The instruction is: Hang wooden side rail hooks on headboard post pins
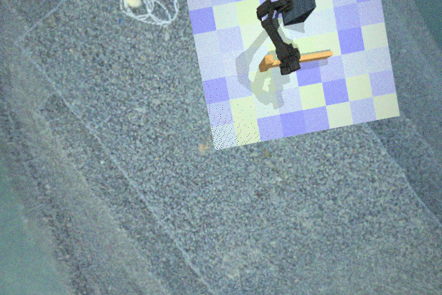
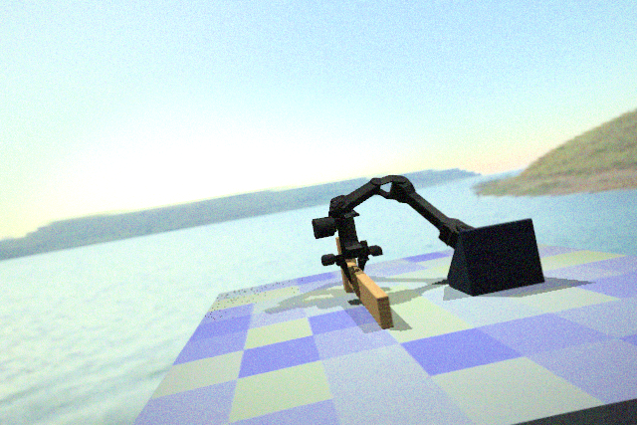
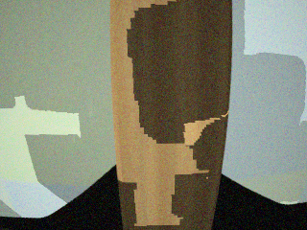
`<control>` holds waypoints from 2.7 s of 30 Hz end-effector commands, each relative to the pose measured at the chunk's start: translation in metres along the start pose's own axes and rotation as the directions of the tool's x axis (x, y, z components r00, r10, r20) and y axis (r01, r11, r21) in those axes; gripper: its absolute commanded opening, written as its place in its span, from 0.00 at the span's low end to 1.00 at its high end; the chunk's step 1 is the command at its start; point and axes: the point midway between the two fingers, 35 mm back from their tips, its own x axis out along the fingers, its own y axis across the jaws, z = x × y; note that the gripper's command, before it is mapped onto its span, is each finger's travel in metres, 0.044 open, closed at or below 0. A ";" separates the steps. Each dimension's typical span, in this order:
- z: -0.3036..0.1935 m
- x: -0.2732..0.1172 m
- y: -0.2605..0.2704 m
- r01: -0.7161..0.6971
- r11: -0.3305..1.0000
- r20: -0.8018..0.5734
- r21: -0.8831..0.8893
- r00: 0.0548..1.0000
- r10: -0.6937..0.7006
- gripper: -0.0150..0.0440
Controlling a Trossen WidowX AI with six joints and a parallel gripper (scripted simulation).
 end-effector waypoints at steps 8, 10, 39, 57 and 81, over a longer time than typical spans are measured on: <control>-0.001 0.001 -0.001 0.005 1.000 -0.004 0.000 1.000 -0.005 0.25; -0.001 0.002 -0.001 0.005 1.000 -0.004 0.000 1.000 -0.005 0.25; -0.001 0.006 -0.001 0.005 1.000 -0.005 0.000 1.000 -0.005 0.25; -0.001 0.009 -0.001 0.005 1.000 -0.005 0.000 1.000 -0.005 0.25; 0.001 -0.031 0.001 0.004 1.000 -0.003 0.000 1.000 -0.004 1.00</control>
